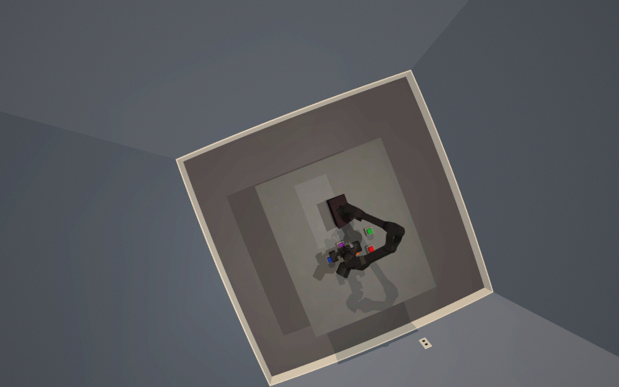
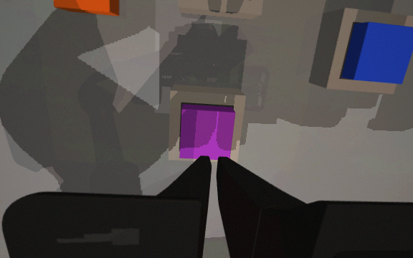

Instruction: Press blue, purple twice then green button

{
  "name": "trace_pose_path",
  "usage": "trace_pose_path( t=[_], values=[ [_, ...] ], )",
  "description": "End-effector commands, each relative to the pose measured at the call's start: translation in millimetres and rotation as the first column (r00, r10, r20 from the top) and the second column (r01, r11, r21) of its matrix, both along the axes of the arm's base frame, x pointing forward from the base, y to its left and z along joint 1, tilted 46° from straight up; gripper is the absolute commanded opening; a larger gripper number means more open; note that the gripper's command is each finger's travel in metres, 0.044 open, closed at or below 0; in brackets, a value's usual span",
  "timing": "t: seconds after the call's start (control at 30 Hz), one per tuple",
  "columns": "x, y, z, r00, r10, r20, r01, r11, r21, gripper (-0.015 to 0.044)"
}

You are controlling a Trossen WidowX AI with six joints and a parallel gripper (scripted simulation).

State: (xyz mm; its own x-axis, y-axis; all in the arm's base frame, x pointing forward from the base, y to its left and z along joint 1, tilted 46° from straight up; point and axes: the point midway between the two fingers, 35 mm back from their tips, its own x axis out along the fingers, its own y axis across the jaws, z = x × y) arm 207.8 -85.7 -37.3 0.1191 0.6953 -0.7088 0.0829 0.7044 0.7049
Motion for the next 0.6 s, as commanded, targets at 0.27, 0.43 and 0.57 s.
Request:
trace_pose_path(
  t=[0.27,0.43,0.57],
  values=[
    [2,16,-15,1.000,-0.009,0.003,0.009,1.000,0.002,0.0020],
    [4,22,-21,1.000,-0.010,0.003,0.009,1.000,0.003,0.0020],
    [4,26,-25,1.000,-0.009,0.003,0.009,1.000,0.003,0.0020]
  ],
)
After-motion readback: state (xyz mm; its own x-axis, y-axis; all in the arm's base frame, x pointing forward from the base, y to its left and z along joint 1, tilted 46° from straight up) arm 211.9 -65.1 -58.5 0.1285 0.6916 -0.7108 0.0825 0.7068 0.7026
